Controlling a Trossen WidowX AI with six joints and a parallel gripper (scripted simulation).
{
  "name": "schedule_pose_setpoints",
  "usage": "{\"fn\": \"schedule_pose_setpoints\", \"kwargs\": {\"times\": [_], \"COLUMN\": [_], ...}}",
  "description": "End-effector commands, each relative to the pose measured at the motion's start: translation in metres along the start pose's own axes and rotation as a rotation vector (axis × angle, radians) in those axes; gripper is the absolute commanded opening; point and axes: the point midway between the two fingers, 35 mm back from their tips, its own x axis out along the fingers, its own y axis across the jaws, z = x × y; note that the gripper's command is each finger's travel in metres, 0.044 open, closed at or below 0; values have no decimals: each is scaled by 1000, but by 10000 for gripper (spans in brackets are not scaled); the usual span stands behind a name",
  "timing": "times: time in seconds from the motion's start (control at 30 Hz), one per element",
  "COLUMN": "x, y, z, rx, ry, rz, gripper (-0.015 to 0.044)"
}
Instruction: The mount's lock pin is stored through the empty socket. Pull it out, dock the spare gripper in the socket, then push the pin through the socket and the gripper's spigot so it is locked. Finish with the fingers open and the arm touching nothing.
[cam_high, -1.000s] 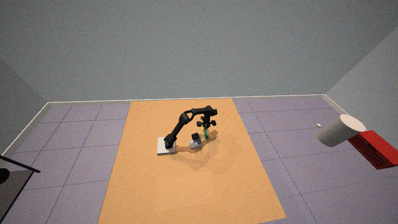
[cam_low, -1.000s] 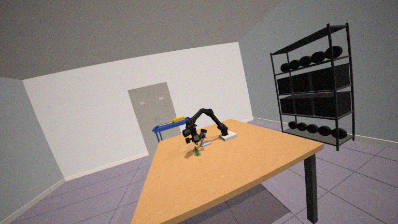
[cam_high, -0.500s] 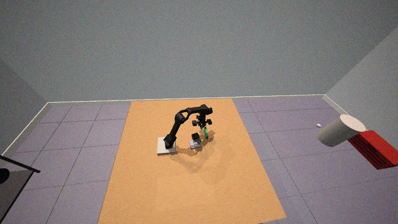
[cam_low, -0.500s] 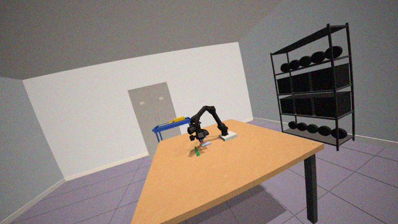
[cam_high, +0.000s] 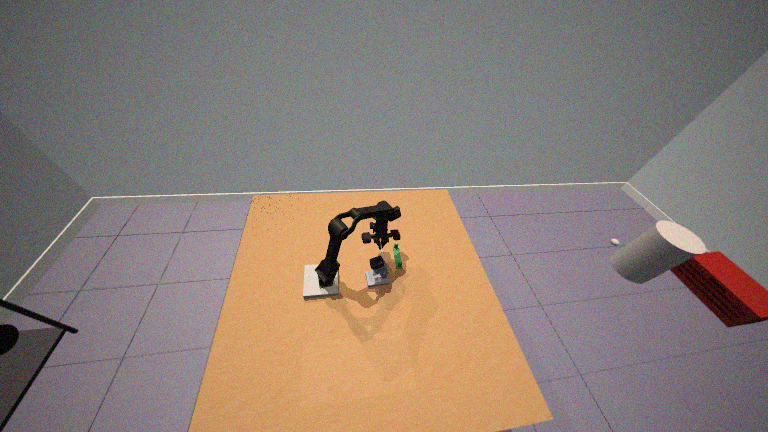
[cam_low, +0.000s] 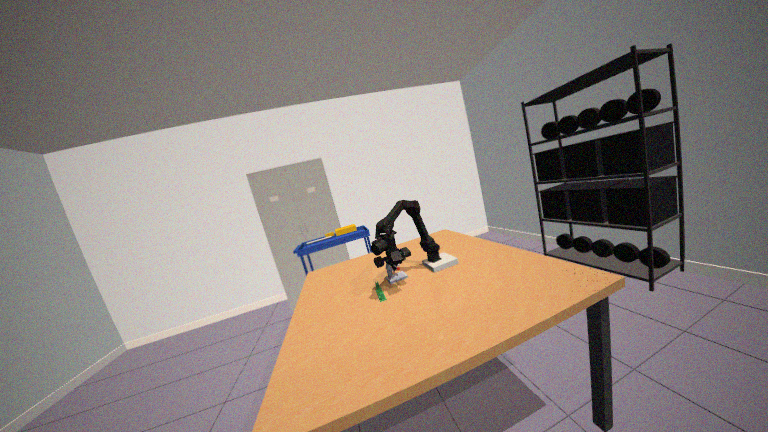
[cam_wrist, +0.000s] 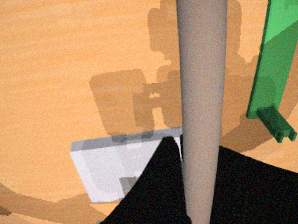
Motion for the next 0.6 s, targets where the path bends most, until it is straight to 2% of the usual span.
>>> {"fn": "schedule_pose_setpoints", "kwargs": {"times": [0.0, 0.57], "x": [0, 53], "y": [8, 9], "z": [1, 14], "rx": [0, 3], "ry": [-5, -6], "rz": [1, -4], "gripper": [0, 0]}}
